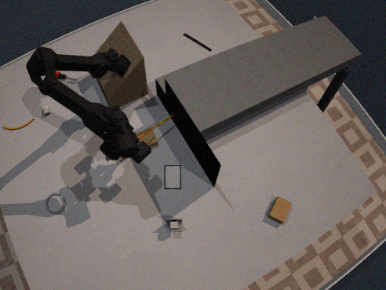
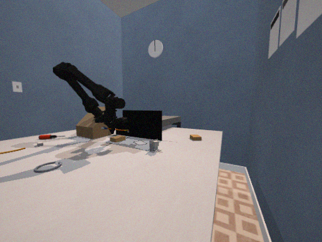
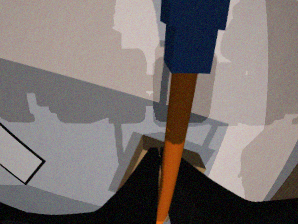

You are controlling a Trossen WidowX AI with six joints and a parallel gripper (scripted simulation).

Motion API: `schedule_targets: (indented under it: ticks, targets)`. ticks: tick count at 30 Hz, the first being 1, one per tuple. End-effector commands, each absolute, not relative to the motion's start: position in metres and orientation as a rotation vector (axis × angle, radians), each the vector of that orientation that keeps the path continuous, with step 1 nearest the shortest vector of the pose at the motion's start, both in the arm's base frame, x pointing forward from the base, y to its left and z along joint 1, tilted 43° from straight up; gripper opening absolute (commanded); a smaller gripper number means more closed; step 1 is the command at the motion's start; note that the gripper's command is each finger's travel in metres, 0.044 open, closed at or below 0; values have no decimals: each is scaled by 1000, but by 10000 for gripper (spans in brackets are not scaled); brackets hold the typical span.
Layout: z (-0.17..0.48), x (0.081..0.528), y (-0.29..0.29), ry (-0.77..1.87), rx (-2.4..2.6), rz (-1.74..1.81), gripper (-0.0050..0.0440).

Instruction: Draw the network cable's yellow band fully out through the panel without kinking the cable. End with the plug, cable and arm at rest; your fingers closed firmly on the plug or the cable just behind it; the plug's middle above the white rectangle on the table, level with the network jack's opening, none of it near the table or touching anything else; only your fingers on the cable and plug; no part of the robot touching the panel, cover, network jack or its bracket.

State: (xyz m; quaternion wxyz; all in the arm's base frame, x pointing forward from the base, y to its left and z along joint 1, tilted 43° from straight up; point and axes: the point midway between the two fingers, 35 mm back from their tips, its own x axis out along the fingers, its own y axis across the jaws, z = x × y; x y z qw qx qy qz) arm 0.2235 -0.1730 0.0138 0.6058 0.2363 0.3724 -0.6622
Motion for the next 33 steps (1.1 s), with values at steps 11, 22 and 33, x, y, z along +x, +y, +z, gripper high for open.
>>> schedule_targets:
  ticks: [11,22,33]
  targets:
    - [14,238,-174,844,517,-1498,-50]
    - [-26,277,-181,978,501,-1116,-50]
    - [-36,300,-187,966,442,-915,-50]
